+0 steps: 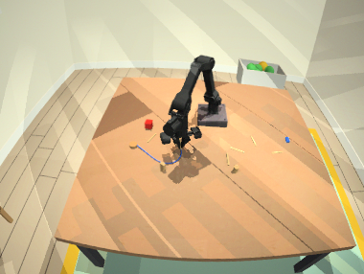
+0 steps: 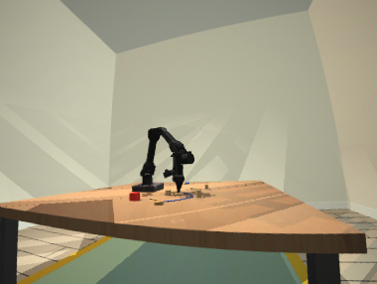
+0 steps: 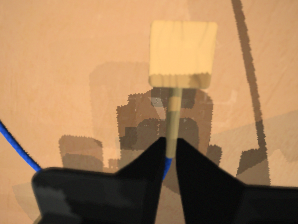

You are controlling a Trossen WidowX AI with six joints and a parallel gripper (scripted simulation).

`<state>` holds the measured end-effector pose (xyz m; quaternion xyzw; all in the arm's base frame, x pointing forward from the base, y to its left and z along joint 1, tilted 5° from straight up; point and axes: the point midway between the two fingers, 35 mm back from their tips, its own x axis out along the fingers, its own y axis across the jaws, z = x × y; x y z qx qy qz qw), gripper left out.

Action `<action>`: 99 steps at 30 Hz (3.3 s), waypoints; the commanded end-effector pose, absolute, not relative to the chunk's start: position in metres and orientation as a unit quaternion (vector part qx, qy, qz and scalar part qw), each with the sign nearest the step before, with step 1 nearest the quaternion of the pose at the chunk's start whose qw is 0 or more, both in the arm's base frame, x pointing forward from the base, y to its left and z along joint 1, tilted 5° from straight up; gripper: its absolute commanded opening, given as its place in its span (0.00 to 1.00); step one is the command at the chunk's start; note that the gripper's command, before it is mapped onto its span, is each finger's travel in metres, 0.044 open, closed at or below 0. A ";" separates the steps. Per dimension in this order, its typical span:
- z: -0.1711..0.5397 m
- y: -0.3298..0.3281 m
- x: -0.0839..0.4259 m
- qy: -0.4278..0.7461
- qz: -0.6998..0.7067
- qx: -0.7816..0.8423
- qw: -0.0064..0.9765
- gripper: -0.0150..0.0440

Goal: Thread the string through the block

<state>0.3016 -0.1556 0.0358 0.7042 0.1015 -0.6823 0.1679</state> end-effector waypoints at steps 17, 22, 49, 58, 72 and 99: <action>0.039 -0.166 0.278 0.101 -0.678 0.708 0.170 0.25; 0.038 -0.168 0.273 0.101 -0.678 0.708 0.171 0.25; 0.115 -0.160 0.269 0.101 -0.683 0.704 0.168 0.47; 0.110 -0.164 0.261 0.272 -0.636 0.638 0.338 0.47; 0.110 -0.173 0.241 0.562 -0.401 0.368 0.623 0.47; 0.110 -0.180 0.221 0.688 0.000 -0.066 0.723 0.47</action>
